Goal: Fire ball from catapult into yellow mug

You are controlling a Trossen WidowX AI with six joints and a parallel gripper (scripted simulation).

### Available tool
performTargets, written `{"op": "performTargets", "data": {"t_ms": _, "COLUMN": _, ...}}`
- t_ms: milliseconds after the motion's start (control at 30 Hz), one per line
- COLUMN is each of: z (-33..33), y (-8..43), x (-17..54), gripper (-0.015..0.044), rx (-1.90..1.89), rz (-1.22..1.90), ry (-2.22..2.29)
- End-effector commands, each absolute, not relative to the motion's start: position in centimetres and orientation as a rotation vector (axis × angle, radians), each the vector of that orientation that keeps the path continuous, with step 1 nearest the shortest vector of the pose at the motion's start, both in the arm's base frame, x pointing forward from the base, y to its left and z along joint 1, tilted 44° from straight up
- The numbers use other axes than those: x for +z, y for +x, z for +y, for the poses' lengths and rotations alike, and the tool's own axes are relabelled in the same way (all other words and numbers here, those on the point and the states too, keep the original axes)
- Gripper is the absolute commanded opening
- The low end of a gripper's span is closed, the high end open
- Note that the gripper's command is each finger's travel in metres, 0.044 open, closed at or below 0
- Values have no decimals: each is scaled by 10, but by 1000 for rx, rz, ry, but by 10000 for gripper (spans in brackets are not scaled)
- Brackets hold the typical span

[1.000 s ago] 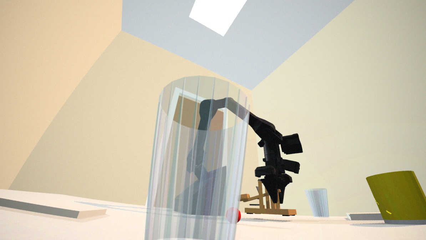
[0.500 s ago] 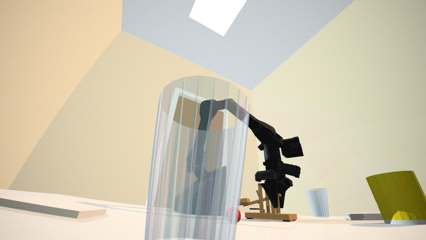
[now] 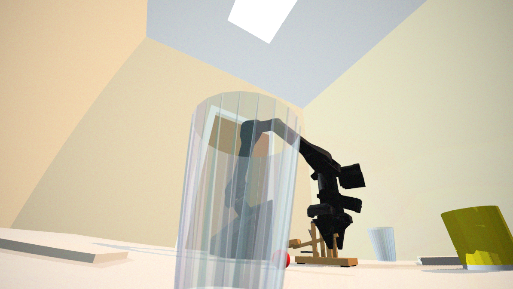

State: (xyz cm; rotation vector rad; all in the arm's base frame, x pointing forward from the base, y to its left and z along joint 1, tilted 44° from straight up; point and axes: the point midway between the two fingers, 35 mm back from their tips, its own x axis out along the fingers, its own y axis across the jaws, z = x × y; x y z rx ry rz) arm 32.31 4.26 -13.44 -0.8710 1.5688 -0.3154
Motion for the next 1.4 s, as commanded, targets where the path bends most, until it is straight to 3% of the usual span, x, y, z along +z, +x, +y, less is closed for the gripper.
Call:
{"op": "performTargets", "data": {"t_ms": 0, "z": 59, "y": 325, "x": -120, "gripper": 440, "rx": -312, "rz": 1569, "ry": -867}}
{"op": "performTargets", "data": {"t_ms": 167, "z": 110, "y": 320, "x": -65, "gripper": 440, "rx": -309, "rz": 1570, "ry": -868}}
{"op": "performTargets", "data": {"t_ms": 467, "z": 104, "y": 324, "x": -75, "gripper": 440, "rx": -300, "rz": 1555, "ry": -872}}
{"op": "performTargets", "data": {"t_ms": 700, "z": 148, "y": 323, "x": -29, "gripper": 440, "rx": -292, "rz": 1539, "ry": -861}}
{"op": "performTargets", "data": {"t_ms": 900, "z": 67, "y": 358, "x": -26, "gripper": 300, "rx": -353, "rz": 1528, "ry": -774}}
{"op": "performTargets", "data": {"t_ms": 1267, "z": -82, "y": 380, "x": 26, "gripper": 300, "rx": -554, "rz": 1461, "ry": -626}}
{"op": "performTargets", "data": {"t_ms": 1367, "z": -92, "y": 379, "x": 30, "gripper": 300, "rx": -571, "rz": 1456, "ry": -619}}
